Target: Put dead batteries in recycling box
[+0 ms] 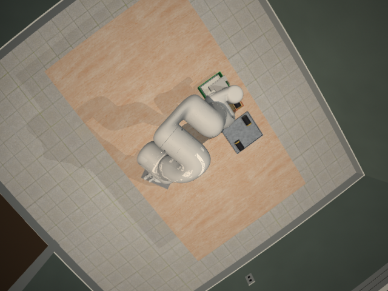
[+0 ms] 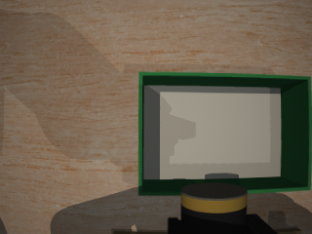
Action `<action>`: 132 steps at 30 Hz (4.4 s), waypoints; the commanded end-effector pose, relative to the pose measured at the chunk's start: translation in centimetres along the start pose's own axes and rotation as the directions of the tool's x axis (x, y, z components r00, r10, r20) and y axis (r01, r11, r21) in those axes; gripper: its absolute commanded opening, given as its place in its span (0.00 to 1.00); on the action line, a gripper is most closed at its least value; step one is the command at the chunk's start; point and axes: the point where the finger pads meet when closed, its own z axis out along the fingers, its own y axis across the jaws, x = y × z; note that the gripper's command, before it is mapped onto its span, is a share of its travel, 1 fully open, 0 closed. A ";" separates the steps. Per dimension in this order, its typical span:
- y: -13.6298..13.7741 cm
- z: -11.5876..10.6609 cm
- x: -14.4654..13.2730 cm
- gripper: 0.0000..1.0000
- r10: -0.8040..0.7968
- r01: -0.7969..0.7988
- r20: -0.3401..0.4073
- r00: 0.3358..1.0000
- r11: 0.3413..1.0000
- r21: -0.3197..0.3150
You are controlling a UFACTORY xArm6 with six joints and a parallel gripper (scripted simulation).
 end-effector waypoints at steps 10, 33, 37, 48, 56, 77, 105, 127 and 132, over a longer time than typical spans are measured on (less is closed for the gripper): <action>0.3 0.2 5.8 0.28 0.007 -0.007 0.030 1.000 1.000 0.003; 0.3 0.2 5.8 0.28 0.012 -0.012 0.030 0.999 1.000 0.003; 0.3 2.5 5.7 0.28 0.012 -0.012 0.030 0.999 1.000 0.003; 0.3 5.9 5.6 0.28 0.012 -0.012 0.030 0.999 1.000 0.003; 0.3 5.9 5.6 0.28 0.012 -0.012 0.030 0.999 1.000 0.003; 0.4 6.1 5.7 0.28 0.012 -0.012 0.030 0.999 1.000 0.003; 0.4 12.4 5.5 0.28 0.012 -0.012 0.030 0.999 1.000 0.003; 0.4 12.4 5.5 0.51 0.012 -0.012 0.030 0.999 1.000 0.003; 0.4 12.4 5.5 0.51 0.012 -0.012 0.030 0.999 1.000 0.003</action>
